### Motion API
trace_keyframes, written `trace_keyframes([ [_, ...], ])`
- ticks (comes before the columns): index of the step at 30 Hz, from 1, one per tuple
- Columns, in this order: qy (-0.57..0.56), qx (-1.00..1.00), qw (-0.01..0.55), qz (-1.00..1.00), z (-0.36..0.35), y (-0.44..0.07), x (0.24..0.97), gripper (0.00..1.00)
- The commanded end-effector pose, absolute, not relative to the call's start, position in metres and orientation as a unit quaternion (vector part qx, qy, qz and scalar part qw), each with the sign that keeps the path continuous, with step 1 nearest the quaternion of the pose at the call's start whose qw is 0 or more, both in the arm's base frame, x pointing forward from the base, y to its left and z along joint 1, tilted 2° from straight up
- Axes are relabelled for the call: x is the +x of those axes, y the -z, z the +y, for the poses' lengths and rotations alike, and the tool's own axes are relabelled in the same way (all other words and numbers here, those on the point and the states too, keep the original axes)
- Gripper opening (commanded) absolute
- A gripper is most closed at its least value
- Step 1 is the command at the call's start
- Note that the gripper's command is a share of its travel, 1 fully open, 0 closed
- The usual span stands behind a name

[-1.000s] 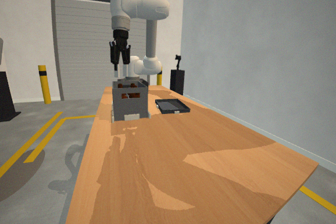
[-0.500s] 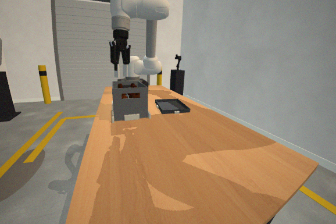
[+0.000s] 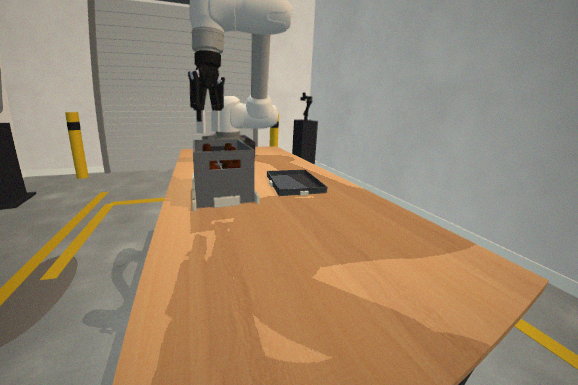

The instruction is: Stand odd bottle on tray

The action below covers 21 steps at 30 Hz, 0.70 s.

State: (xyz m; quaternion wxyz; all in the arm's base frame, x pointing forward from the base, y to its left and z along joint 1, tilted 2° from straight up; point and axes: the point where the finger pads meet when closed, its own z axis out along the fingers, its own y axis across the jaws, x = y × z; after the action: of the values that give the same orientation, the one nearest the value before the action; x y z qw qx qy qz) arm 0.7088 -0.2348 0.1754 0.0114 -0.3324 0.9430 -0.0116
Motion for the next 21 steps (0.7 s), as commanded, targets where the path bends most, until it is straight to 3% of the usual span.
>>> trace_keyframes([
  [1, 0.011, -0.334, 0.011, 0.942, -0.238, -0.175, 0.709, 0.38],
  [21, 0.011, -0.334, 0.011, 0.942, -0.238, -0.162, 0.71, 0.38],
])
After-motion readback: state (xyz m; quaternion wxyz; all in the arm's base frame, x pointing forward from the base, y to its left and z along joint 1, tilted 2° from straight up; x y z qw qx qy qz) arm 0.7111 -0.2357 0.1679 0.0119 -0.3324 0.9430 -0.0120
